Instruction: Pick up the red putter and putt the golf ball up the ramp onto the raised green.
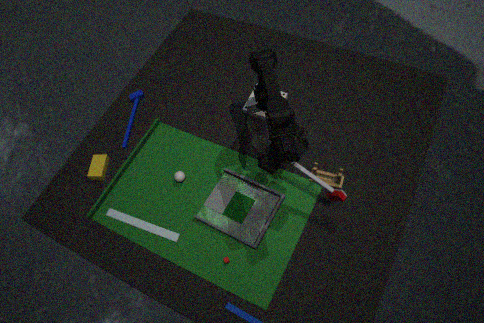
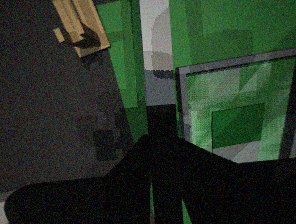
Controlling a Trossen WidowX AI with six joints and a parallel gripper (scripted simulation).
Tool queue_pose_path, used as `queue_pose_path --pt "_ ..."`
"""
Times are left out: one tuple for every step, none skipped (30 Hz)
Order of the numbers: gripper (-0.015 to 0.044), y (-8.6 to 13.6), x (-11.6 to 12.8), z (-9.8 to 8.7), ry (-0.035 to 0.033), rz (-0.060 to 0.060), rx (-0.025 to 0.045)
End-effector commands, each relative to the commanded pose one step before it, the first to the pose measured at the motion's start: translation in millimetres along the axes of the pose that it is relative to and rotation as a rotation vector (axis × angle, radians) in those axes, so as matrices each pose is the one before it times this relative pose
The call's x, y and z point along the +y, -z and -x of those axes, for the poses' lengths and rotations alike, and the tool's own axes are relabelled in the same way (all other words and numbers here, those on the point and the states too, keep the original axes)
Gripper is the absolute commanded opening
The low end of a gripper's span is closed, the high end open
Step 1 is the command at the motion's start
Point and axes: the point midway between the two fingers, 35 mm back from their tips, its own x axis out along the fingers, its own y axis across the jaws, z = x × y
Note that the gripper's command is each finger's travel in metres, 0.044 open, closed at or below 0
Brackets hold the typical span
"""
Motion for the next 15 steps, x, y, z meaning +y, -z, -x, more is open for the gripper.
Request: queue_pose_path --pt "0.0000 18.39 -14.49 -0.84 -0.00138 -0.0828 -0.00713" --pt "0.0000 4.20 -3.59 -0.34 0.00020 -0.0182 0.00036" --pt "0.0000 4.19 -3.59 -0.33 0.00022 -0.0182 0.00035" --pt "0.0000 4.18 -3.60 -0.33 0.00024 -0.0182 0.00034" --pt "0.0000 4.17 -3.60 -0.32 0.00025 -0.0182 0.00033" --pt "0.0000 4.16 -3.60 -0.32 0.00027 -0.0182 0.00032" --pt "0.0000 4.15 -3.60 -0.31 0.00028 -0.0182 0.00031" --pt "0.0000 4.14 -3.60 -0.31 0.00030 -0.0182 0.00030" --pt "0.0000 4.13 -3.61 -0.30 0.00032 -0.0182 0.00029" --pt "0.0000 4.17 -3.61 -0.26 -0.00001 -0.0175 0.00054" --pt "0.0000 4.17 -3.61 -0.26 0.00000 -0.0175 0.00053" --pt "0.0000 4.16 -3.61 -0.25 0.00002 -0.0175 0.00051" --pt "0.0000 4.15 -3.61 -0.24 0.00003 -0.0175 0.00049" --pt "0.0000 4.14 -3.61 -0.24 0.00004 -0.0175 0.00048" --pt "0.0000 4.14 -3.61 -0.23 0.00005 -0.0175 0.00046"
